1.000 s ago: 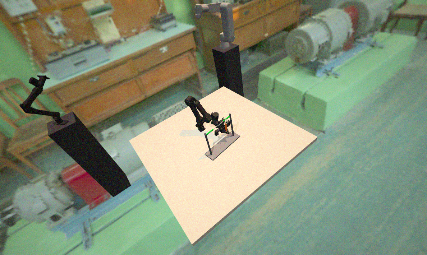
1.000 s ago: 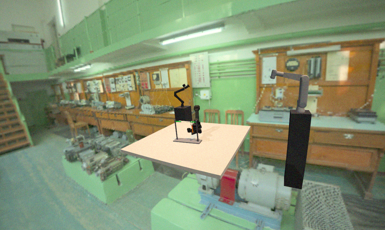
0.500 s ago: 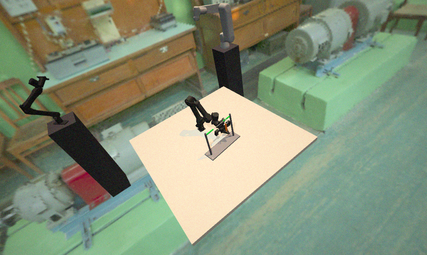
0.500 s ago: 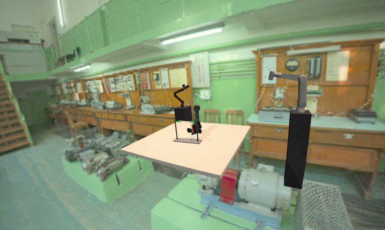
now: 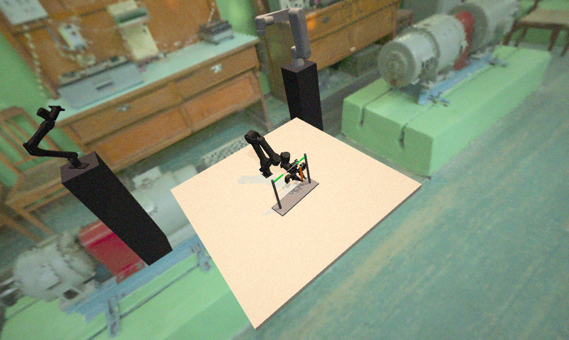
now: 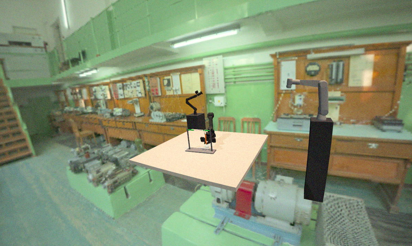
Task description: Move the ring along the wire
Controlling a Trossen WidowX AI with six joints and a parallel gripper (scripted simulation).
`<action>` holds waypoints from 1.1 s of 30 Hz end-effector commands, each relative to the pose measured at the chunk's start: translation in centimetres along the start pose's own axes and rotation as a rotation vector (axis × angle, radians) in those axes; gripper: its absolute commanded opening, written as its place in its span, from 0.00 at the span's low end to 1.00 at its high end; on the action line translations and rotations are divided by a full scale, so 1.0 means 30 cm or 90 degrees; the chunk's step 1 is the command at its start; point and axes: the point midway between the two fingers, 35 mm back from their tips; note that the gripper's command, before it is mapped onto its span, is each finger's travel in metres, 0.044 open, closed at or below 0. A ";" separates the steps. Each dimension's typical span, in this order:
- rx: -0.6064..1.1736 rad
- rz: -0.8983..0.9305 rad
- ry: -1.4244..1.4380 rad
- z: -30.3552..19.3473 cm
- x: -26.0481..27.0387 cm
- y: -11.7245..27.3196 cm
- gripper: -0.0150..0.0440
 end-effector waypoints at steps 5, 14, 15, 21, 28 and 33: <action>-0.001 -0.003 -0.002 0.008 0.000 0.044 0.53; 0.000 -0.004 -0.004 0.009 0.001 0.100 0.53; 0.000 -0.004 -0.004 0.008 0.000 0.107 0.53; 0.001 -0.005 -0.004 0.004 -0.001 0.143 0.53; 0.001 -0.005 -0.005 0.000 -0.003 0.163 0.53; 0.001 -0.005 -0.005 0.000 -0.003 0.163 0.53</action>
Point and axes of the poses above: the point midway between the two fingers, 35 mm back from their tips, its own y axis back along the fingers, its own x axis across the jaws, z = x × y, and after that the axes turned 2 degrees about y, right-handed
